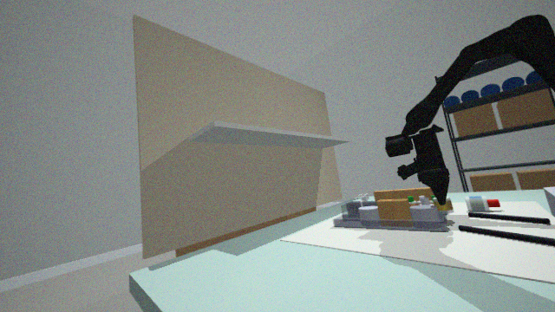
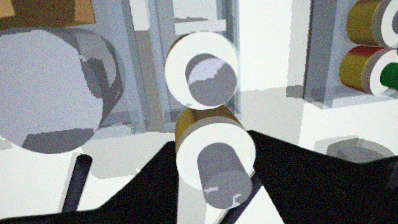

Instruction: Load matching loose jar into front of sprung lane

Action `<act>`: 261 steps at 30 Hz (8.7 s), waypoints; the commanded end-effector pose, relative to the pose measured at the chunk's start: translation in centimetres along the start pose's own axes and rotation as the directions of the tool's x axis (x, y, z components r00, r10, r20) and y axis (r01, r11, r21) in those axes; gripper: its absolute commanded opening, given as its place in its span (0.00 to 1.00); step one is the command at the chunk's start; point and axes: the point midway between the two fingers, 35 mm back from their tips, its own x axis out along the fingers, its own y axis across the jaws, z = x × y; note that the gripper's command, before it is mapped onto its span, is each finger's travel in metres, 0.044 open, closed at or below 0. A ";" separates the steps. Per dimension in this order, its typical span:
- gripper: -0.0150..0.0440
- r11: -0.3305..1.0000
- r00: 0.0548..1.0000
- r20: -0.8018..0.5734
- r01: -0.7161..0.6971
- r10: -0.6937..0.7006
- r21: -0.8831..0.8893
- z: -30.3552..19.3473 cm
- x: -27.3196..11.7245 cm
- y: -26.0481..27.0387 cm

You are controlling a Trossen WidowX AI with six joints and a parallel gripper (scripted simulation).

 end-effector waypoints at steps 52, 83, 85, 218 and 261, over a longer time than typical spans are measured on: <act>0.25 1.000 1.000 0.030 -0.001 0.001 0.002 3.1 -0.9 0.0; 0.25 1.000 1.000 0.030 -0.001 0.001 0.002 3.2 -0.8 0.0; 0.25 1.000 1.000 0.030 -0.001 0.001 0.002 3.3 -0.7 0.0; 0.25 1.000 1.000 0.030 -0.001 0.001 0.002 2.6 1.8 0.0; 0.74 1.000 1.000 0.029 -0.001 0.001 0.002 1.9 -0.1 0.0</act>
